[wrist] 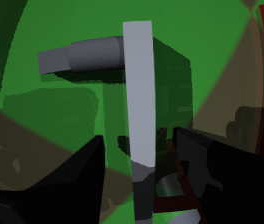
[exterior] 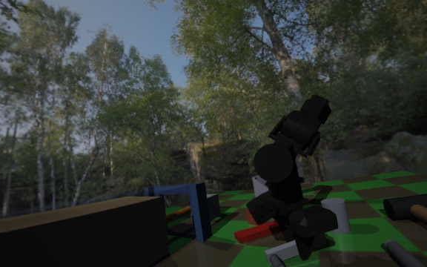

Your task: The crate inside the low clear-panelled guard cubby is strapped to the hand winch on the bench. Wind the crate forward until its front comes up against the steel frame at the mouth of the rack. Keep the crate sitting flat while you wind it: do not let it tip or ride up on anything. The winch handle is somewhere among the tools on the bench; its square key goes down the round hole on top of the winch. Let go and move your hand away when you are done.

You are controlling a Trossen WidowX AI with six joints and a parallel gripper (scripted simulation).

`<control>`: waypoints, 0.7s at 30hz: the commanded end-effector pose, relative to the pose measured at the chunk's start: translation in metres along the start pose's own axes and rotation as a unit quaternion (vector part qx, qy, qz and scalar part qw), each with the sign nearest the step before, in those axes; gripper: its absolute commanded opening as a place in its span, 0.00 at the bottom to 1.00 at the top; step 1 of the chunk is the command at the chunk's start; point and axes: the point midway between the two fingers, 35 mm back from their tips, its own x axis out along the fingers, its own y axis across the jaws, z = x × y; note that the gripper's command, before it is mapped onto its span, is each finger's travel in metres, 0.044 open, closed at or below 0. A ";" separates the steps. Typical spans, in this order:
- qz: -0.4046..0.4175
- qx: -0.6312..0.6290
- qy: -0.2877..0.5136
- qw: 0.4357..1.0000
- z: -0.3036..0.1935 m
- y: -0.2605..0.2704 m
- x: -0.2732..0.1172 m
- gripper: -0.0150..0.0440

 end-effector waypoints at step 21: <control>0.000 -0.001 0.000 1.000 0.000 0.000 0.000 0.34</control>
